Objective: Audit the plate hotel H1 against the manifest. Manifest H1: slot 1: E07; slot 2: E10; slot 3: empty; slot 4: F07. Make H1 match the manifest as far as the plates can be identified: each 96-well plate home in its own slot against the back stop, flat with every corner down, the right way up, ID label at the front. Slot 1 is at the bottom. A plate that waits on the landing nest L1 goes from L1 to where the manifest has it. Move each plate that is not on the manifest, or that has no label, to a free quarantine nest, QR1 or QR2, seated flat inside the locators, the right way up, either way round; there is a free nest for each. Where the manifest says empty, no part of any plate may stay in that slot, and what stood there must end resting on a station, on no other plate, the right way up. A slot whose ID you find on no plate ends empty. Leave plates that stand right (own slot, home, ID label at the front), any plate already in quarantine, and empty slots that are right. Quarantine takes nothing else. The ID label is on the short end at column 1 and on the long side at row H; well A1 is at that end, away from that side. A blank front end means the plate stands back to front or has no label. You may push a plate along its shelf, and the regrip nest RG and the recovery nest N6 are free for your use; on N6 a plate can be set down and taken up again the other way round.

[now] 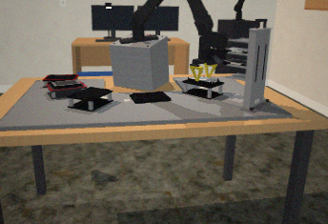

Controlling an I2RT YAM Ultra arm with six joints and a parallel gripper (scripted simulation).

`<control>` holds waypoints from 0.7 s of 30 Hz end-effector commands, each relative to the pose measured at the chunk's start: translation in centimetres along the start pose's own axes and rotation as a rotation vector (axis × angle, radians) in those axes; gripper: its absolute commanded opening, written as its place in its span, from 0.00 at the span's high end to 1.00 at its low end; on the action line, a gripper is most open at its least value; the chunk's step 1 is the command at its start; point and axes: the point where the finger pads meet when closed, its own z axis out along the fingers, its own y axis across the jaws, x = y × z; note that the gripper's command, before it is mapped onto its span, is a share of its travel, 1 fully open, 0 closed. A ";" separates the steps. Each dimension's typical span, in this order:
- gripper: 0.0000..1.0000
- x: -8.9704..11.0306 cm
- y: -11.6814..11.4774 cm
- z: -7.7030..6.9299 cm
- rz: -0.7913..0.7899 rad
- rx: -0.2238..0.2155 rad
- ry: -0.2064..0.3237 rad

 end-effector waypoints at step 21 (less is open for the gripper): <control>0.14 -0.6 0.1 0.5 -0.002 -0.004 -0.020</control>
